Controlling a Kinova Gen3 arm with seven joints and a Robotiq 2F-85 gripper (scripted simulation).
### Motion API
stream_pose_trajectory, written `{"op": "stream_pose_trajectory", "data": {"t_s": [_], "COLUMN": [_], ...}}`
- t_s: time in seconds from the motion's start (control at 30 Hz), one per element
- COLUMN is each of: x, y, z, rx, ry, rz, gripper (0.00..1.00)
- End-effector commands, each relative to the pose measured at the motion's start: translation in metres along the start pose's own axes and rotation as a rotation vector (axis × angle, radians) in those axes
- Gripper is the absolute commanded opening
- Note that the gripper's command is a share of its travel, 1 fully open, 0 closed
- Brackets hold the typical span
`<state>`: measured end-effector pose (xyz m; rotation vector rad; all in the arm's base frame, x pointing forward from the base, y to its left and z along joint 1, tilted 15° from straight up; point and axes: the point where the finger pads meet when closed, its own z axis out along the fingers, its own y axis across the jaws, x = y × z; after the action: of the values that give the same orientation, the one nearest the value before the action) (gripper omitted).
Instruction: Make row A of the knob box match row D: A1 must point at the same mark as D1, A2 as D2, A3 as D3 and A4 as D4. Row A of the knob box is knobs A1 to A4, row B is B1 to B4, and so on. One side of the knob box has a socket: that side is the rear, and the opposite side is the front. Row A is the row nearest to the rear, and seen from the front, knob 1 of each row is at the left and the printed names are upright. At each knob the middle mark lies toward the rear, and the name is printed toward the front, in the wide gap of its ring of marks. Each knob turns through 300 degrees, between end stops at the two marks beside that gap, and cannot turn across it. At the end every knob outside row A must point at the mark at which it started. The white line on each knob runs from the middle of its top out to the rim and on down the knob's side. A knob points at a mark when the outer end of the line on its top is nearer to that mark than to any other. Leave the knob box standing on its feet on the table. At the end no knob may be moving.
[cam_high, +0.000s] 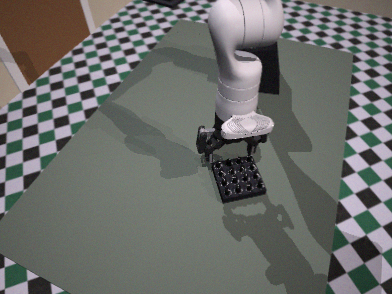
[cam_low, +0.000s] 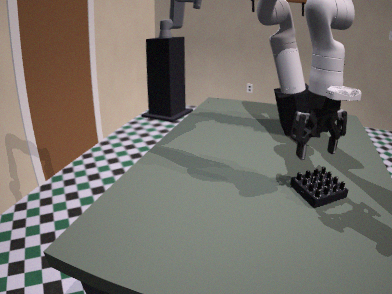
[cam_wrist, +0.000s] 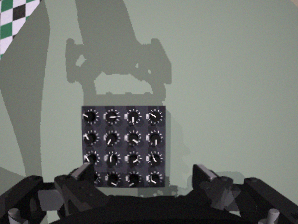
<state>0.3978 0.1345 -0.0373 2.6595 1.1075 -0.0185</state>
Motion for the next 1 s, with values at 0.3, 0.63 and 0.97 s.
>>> {"op": "stream_pose_trajectory", "data": {"t_s": [0.3, 0.63, 0.97], "x": [0.0216, 0.0216, 0.0216], "y": [0.0149, 0.0149, 0.0149], "z": [-0.0045, -0.0045, -0.0045], "rx": [0.000, 0.000, 0.000], "ry": [0.017, 0.017, 0.017], "rz": [0.023, 0.023, 0.023], "gripper": [0.19, 0.19, 0.19]}}
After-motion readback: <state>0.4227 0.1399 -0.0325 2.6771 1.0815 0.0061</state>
